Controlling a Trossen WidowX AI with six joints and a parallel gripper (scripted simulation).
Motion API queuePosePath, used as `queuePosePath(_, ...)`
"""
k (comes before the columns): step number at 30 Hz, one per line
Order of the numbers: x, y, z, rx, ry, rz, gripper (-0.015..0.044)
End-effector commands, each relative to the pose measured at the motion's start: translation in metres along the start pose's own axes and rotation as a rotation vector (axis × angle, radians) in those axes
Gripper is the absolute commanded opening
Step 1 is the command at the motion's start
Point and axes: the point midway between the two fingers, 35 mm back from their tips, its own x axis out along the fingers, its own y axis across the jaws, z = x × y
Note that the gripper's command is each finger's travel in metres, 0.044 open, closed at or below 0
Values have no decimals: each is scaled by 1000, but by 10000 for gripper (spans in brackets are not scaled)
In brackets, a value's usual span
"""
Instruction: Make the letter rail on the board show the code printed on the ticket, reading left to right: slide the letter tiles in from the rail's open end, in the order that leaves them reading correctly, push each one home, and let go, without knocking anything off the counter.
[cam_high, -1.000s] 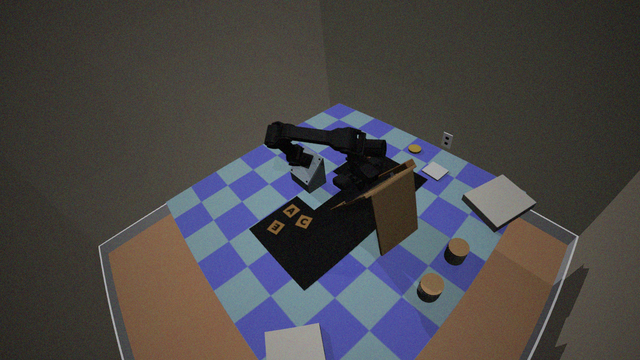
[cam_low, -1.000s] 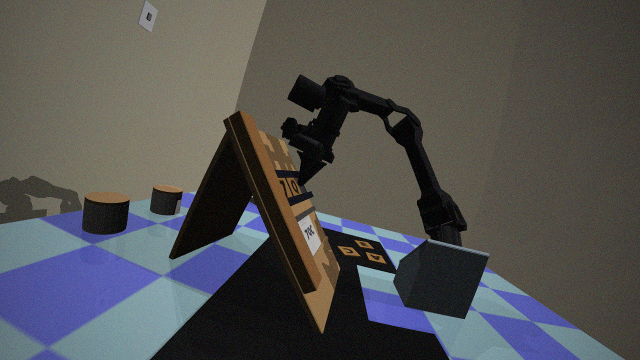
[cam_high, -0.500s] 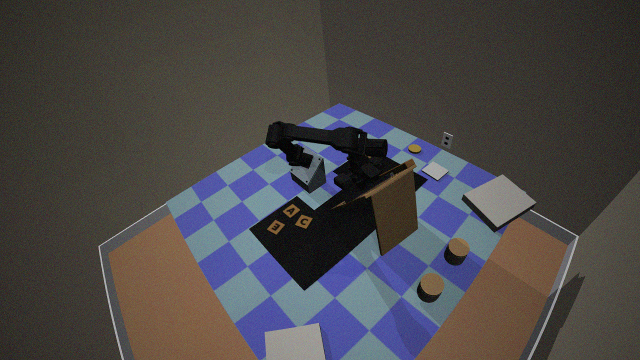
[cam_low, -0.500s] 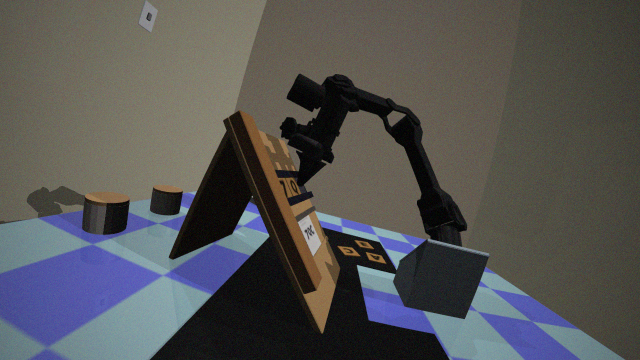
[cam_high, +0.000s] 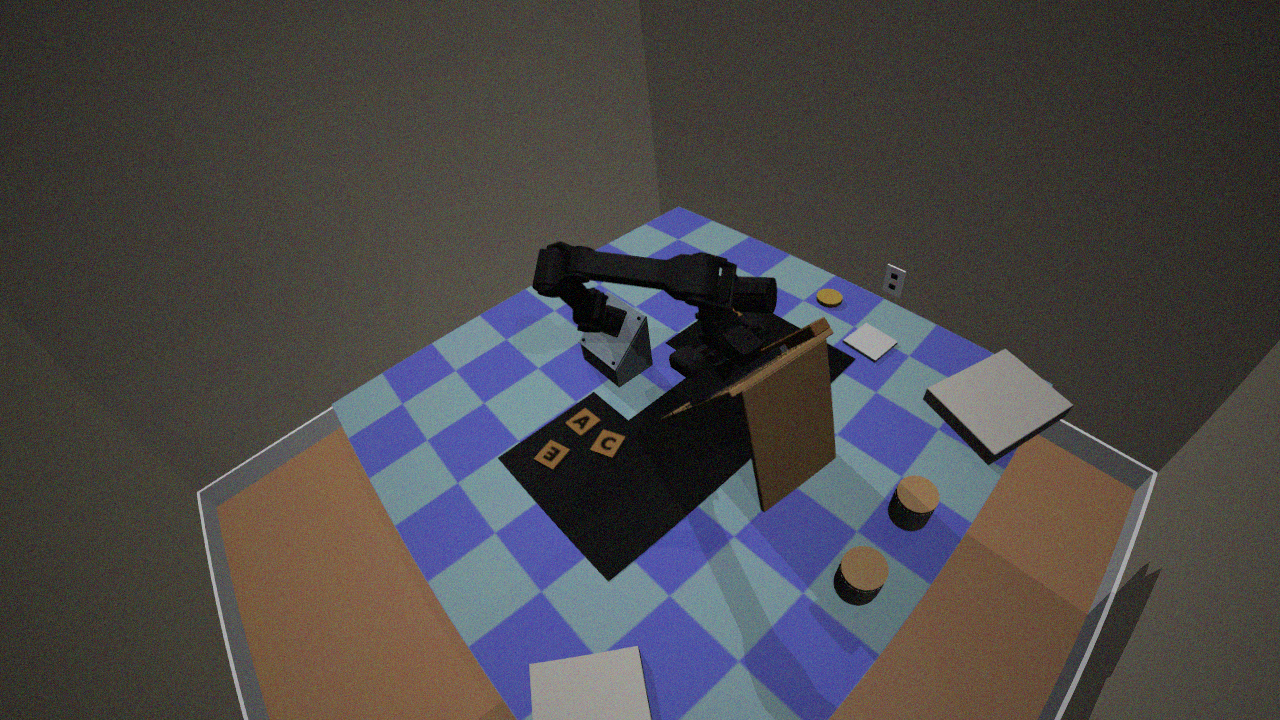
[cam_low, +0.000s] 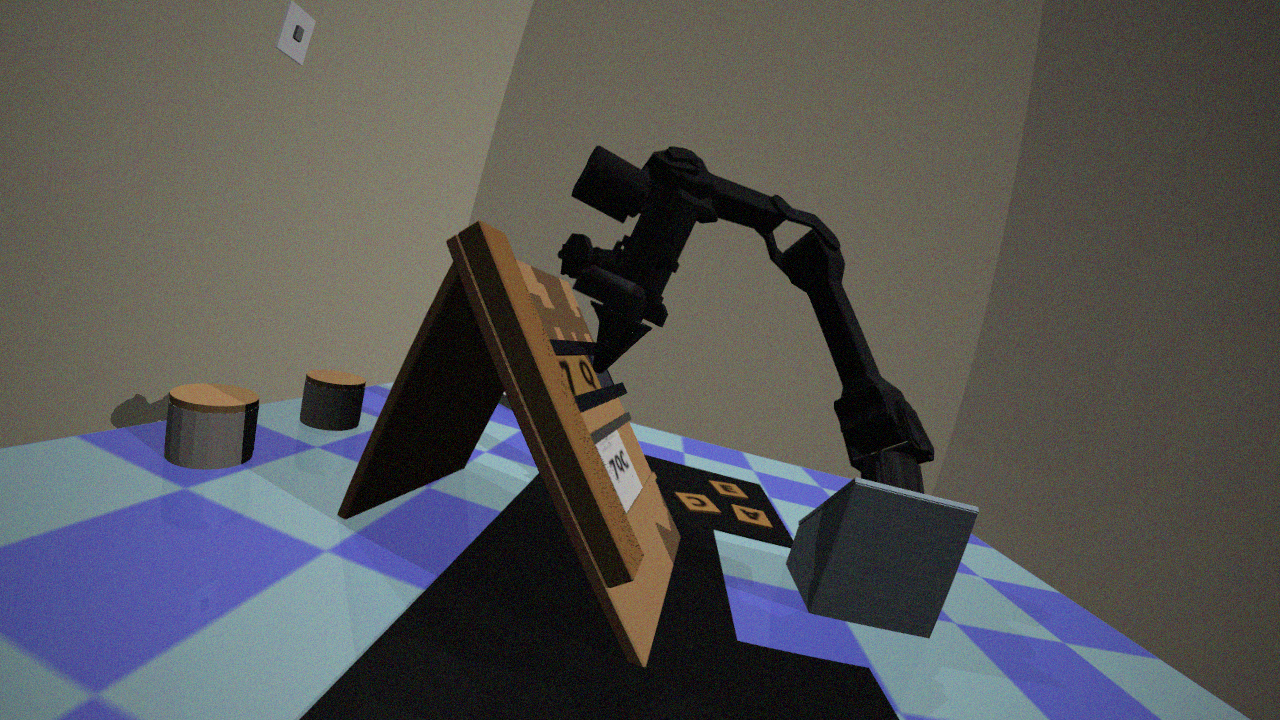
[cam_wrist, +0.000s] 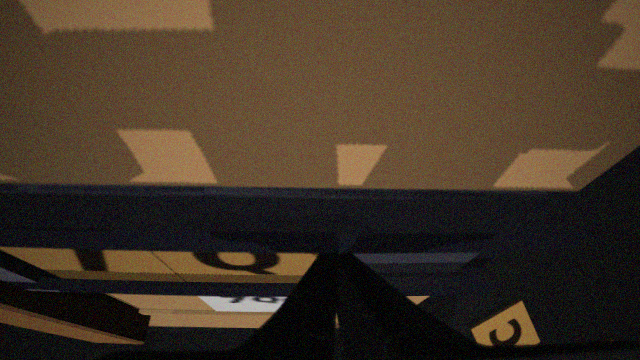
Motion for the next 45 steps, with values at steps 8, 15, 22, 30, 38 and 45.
queuePosePath(8,-5,0,-4,1,0,2,0)
queuePosePath(15,-10,0,-8,1,1,2,0)
queuePosePath(22,-16,0,-13,1,1,2,0)
queuePosePath(30,-22,-1,-18,0,2,3,0)
queuePosePath(38,-29,1,-20,-76,-18,9,53)
queuePosePath(45,-104,-2,-46,-804,-247,51,236)
